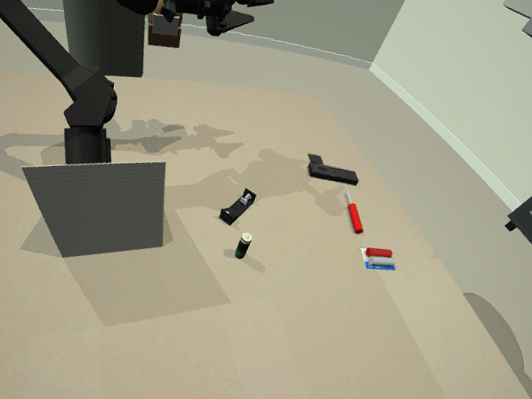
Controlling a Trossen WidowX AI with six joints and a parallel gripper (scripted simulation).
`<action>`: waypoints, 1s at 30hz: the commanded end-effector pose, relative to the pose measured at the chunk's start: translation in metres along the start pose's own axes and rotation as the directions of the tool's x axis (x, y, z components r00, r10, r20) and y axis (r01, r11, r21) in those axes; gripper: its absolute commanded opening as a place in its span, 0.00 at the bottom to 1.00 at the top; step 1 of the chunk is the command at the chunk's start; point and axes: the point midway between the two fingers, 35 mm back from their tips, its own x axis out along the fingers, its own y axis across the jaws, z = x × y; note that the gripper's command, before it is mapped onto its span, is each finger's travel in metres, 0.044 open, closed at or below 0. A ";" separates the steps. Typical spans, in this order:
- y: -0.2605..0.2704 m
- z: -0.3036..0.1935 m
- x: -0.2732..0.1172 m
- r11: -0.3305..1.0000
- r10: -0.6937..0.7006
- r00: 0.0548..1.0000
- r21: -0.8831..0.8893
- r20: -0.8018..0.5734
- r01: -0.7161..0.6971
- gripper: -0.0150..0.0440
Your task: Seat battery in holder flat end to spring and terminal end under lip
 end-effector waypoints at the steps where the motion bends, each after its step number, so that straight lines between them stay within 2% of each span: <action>1: 0.000 -0.003 0.002 1.000 0.000 1.000 -0.002 -0.012 0.000 0.89; 4: -0.009 -0.042 0.022 1.000 0.006 0.984 -0.019 -0.180 -0.009 0.75; 8: -0.027 -0.112 0.042 1.000 0.022 0.892 -0.002 -0.452 -0.026 0.58; 15: -0.060 -0.229 0.035 0.988 0.121 0.587 0.152 -0.801 0.003 0.26; 17: -0.067 -0.259 0.026 0.976 0.172 0.483 0.216 -0.858 0.036 0.25; 20: -0.076 -0.298 0.006 0.942 0.267 0.331 0.317 -0.905 0.108 0.25; 24: -0.082 -0.340 -0.024 0.860 0.421 0.156 0.448 -0.894 0.245 0.25; 27: -0.084 -0.365 -0.047 0.764 0.548 0.061 0.529 -0.834 0.370 0.25; 30: -0.084 -0.382 -0.067 0.646 0.666 0.008 0.582 -0.746 0.495 0.25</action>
